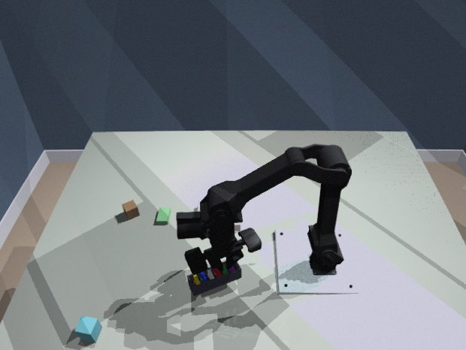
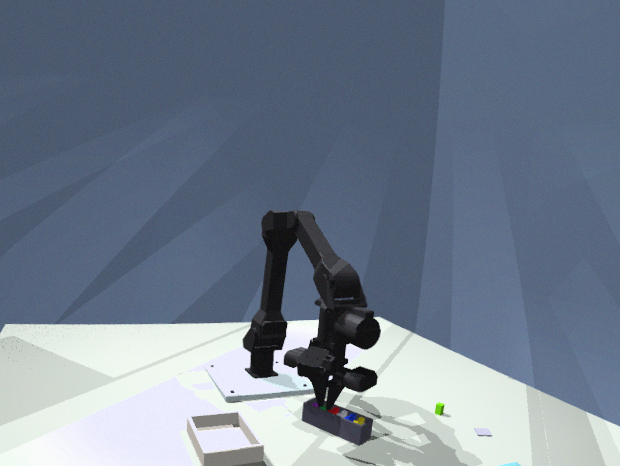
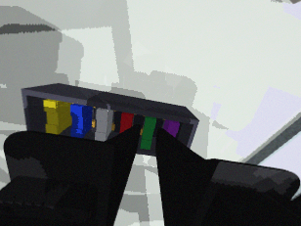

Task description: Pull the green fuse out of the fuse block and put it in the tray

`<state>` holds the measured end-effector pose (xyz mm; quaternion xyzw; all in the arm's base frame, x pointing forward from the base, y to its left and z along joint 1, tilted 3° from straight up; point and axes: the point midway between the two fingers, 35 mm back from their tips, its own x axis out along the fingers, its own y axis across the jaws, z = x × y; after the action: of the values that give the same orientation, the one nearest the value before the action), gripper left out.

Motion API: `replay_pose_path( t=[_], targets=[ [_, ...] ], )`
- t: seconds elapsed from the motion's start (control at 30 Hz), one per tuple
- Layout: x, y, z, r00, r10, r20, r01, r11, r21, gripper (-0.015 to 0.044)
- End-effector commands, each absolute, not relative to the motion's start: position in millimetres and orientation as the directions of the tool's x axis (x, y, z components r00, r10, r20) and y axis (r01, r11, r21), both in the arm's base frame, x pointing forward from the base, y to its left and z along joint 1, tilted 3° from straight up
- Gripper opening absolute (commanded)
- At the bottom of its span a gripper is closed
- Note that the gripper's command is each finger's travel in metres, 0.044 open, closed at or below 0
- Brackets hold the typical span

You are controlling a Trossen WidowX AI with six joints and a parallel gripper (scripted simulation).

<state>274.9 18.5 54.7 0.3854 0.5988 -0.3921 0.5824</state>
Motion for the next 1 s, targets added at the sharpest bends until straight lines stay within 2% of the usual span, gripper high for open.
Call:
replay_pose_path(
  t=[0.0,0.27,0.63,0.97],
  targets=[
    [274.8,19.4,53.7,-0.027,0.01,-1.0,0.919,0.393,-0.021,0.0074],
    [274.8,19.4,53.7,-0.027,0.01,-1.0,0.919,0.393,-0.021,0.0074],
    [274.9,18.5,54.6,-0.025,0.005,-1.0,0.918,0.395,-0.021,0.0],
    [275.2,18.5,57.8,-0.025,0.005,-1.0,0.918,0.395,-0.021,0.0]
  ],
)
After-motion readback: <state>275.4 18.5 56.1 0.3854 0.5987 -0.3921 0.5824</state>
